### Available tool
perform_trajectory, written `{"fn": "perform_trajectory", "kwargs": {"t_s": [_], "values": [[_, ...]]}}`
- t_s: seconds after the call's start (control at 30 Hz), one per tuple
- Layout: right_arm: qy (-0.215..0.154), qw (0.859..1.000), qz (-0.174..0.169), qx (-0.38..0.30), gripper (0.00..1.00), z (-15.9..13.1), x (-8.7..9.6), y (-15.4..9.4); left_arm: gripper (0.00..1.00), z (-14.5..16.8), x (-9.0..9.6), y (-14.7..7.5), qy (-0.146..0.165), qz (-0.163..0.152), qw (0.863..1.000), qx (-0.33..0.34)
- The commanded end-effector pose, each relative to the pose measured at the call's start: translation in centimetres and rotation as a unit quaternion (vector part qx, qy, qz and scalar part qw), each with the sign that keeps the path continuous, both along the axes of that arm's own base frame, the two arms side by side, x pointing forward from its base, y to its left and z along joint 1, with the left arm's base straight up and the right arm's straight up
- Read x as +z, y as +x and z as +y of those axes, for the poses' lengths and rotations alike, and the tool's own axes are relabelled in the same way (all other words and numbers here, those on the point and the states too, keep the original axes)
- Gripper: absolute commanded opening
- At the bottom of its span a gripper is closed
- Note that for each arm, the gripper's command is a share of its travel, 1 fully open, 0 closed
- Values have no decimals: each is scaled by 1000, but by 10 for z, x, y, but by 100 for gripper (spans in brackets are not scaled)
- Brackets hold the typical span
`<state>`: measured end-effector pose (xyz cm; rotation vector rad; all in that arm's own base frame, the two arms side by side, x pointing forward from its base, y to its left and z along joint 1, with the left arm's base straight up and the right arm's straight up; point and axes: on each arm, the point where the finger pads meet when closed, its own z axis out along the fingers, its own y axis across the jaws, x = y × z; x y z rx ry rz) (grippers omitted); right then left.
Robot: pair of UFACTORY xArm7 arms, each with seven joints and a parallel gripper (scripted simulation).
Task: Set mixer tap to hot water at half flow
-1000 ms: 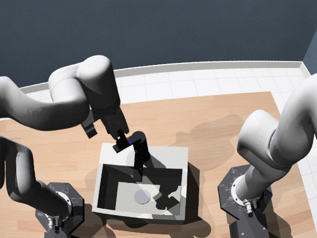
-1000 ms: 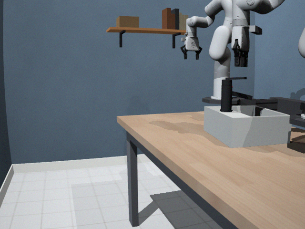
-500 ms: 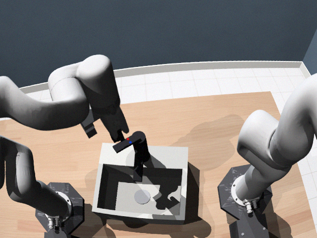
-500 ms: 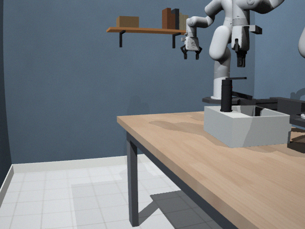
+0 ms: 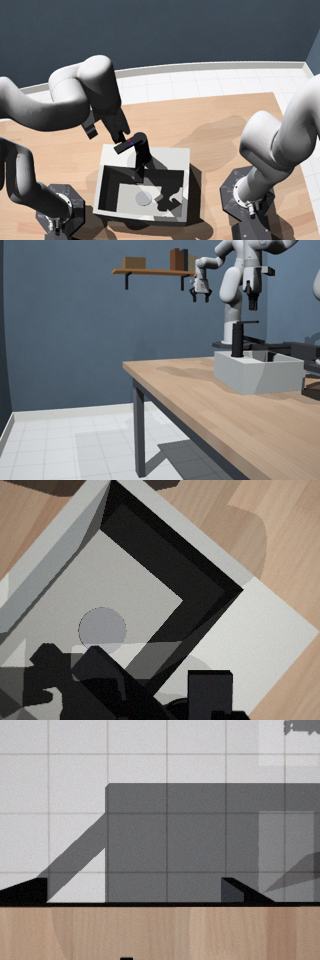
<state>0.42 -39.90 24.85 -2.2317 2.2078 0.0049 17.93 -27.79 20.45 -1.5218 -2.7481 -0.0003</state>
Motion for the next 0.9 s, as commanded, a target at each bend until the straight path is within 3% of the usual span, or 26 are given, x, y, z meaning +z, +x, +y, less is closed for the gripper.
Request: {"fn": "perform_trajectory", "kwargs": {"t_s": [0.0,0.5,0.73,0.87], "values": [[-2,1000,0,0,100,-1,1,0,0,-1,1,1,-2,-1,1000,0],[-2,1000,0,0,100,-1,1,0,0,-1,2,0,-2,-1,1000,-12],[-2,1000,0,0,100,-1,1,0,0,-1,4,0,-2,-2,998,-66],[-2,1000,0,0,100,-1,1,0,0,-1,7,0,-3,-4,989,-149]]}}
